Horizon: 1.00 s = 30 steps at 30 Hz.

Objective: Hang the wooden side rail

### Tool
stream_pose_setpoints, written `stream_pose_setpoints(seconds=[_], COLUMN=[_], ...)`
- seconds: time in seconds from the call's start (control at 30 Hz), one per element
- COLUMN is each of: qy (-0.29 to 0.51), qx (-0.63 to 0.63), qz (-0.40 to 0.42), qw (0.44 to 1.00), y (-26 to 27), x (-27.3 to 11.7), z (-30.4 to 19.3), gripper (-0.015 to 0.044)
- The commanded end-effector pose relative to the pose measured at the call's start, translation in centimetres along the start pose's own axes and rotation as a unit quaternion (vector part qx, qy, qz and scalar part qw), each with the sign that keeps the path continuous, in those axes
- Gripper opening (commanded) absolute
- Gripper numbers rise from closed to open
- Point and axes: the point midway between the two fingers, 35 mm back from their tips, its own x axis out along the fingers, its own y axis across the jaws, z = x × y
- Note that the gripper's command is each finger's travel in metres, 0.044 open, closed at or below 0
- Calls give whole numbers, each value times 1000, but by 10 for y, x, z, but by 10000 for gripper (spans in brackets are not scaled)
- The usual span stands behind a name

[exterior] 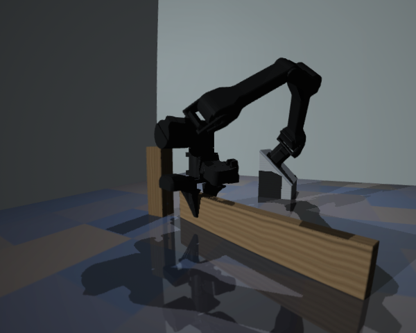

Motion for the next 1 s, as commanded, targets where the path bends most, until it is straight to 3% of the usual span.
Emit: stream_pose_setpoints(seconds=[0.0, 0.07, 0.2, 0.97], qy=[-2, -2, -2, -2], qx=[2, 2, 2, -75], qz=[0, 0, 0, 0], qw=[1000, 1000, 1000, 997], y=[0, 0, 0, 1], x=[1, 1, 1, 0], z=[0, 0, 0, 3], gripper=[105, 92, 0, 0])
